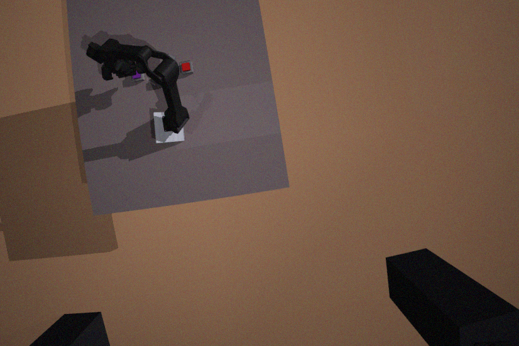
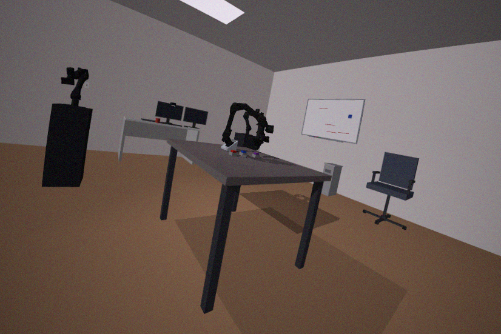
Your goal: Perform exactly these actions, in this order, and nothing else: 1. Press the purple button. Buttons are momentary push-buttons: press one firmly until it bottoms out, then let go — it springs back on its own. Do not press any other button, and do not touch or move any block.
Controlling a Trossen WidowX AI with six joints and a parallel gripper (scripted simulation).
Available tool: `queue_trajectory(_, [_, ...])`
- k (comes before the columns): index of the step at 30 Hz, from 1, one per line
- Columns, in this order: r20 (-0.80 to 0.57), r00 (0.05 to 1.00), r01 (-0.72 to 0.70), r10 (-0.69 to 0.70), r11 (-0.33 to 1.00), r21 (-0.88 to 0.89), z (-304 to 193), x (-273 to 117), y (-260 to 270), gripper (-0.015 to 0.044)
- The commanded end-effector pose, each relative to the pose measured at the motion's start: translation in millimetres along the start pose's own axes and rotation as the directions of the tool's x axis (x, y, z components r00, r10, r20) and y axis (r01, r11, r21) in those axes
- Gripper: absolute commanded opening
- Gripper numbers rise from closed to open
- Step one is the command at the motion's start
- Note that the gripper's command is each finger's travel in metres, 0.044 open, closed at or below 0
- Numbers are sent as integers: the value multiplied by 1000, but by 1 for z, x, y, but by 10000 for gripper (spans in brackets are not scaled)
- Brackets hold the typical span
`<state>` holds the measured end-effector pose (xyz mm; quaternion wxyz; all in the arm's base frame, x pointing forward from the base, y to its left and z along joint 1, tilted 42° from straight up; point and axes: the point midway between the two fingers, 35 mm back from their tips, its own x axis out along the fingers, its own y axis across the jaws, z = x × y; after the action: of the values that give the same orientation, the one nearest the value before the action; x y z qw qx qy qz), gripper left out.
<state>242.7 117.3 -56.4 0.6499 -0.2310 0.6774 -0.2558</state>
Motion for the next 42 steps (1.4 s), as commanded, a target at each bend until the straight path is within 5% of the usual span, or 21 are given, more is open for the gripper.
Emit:
queue_trajectory(1, [1, 1000, 4, -4, 1000, -4, 0, 5, 0, 20])
queue_trajectory(42, [2, 1000, 5, -5, 1000, -4, 0, 34, 0, 20])
